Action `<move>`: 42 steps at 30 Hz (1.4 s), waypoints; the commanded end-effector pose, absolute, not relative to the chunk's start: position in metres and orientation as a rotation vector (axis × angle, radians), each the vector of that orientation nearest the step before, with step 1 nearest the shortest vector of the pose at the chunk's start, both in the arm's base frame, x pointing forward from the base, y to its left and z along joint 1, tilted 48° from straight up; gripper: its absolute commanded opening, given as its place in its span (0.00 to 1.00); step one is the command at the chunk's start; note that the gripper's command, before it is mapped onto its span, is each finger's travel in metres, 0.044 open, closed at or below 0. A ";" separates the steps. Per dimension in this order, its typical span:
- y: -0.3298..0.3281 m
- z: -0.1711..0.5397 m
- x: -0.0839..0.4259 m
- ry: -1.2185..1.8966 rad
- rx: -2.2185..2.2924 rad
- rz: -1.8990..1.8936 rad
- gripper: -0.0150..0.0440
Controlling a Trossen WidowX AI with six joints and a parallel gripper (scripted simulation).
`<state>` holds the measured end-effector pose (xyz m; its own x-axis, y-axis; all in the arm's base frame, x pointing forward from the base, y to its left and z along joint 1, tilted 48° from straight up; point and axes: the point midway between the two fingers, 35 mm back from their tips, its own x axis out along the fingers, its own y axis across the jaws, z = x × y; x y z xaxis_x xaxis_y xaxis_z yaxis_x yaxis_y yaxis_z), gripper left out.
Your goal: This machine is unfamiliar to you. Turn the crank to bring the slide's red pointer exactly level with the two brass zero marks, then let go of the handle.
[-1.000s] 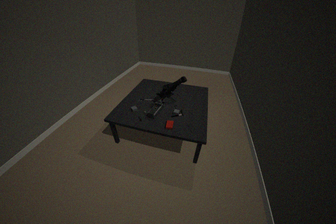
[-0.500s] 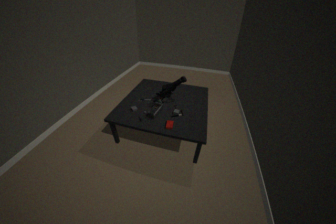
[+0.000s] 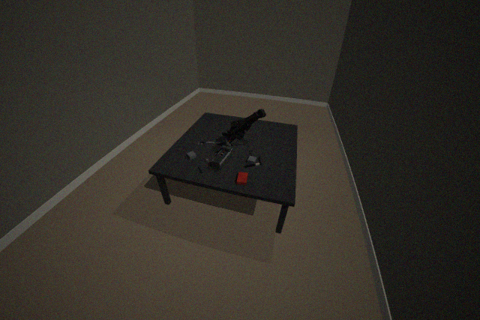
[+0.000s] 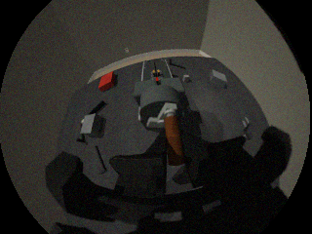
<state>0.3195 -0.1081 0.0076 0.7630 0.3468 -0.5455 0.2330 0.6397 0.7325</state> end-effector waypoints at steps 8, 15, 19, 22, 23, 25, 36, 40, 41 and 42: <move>-0.111 -0.007 0.317 0.734 0.897 0.051 0.25; -0.110 -0.014 0.317 0.733 0.897 0.051 0.25; -0.108 -0.018 0.317 0.733 0.897 0.051 0.25; -0.106 -0.021 0.317 0.733 0.897 0.051 0.25; -0.106 -0.022 0.317 0.733 0.897 0.051 0.25; -0.105 -0.023 0.317 0.733 0.897 0.052 0.25; -0.096 -0.031 0.318 0.733 0.898 0.052 0.25; -0.093 -0.033 0.319 0.733 0.898 0.052 0.25; -0.092 -0.033 0.319 0.733 0.898 0.052 0.25; -0.091 -0.034 0.320 0.733 0.898 0.052 0.25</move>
